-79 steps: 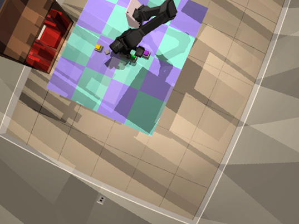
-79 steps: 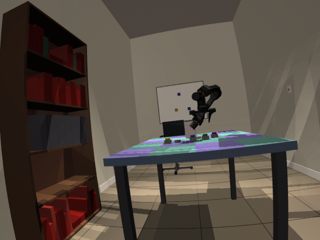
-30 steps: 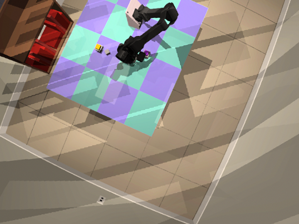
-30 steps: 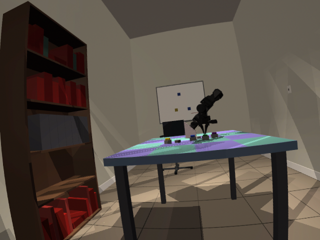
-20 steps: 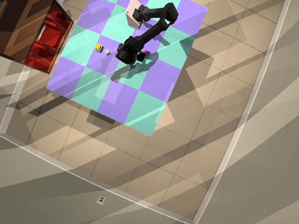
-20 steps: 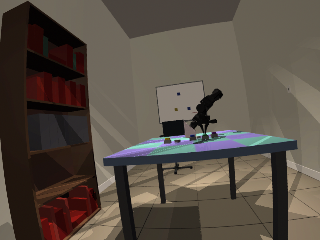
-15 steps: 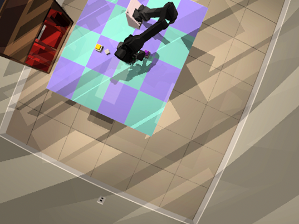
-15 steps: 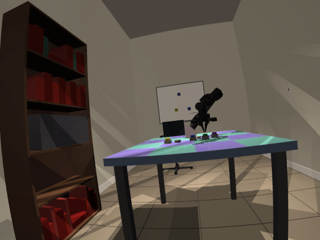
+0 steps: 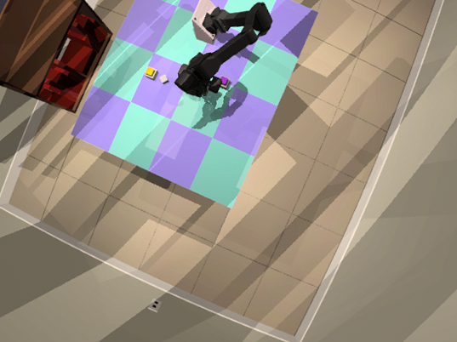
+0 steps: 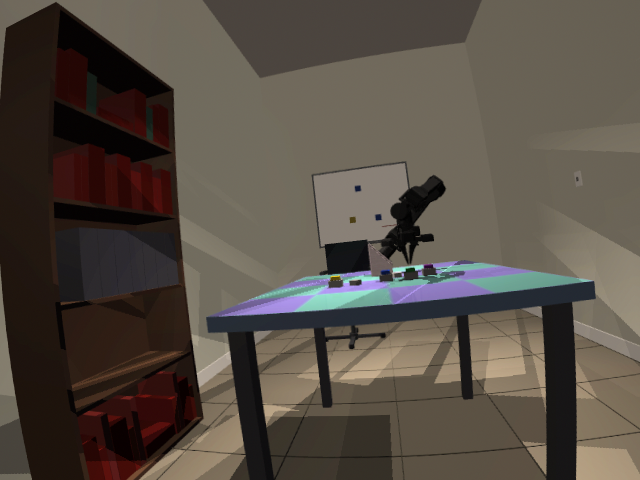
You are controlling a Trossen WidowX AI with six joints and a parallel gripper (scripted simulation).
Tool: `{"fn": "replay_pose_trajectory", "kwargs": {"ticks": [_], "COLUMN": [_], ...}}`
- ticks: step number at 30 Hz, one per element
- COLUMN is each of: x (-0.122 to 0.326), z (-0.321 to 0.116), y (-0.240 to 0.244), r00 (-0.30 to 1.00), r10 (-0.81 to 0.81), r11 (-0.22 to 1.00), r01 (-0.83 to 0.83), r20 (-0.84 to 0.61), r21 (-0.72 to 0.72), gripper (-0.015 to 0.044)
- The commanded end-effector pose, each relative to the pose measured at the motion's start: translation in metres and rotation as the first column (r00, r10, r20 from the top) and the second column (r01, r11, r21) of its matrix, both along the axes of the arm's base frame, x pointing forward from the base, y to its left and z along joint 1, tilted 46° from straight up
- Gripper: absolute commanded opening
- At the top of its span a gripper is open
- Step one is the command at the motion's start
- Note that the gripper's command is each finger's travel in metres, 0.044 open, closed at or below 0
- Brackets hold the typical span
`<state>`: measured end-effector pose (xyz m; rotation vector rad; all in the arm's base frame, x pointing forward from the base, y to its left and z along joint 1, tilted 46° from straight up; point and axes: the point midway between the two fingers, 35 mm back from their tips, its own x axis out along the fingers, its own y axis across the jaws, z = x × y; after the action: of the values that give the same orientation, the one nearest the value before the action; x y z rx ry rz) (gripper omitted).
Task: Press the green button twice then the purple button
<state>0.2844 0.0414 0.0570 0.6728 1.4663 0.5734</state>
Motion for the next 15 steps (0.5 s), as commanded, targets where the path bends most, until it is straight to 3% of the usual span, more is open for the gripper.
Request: {"fn": "replay_pose_trajectory", "kwargs": {"ticks": [1, 15], "x": [-0.001, -0.001], "z": [-0.005, -0.014], "y": [0.006, 0.016], "r00": [1.000, 1.000], "r10": [0.000, 0.001], "r11": [1.000, 1.000], "r01": [0.000, -0.001], "r20": [-0.007, -0.007], "r21": [0.004, 0.005], "gripper": [0.0020, 0.0020]}}
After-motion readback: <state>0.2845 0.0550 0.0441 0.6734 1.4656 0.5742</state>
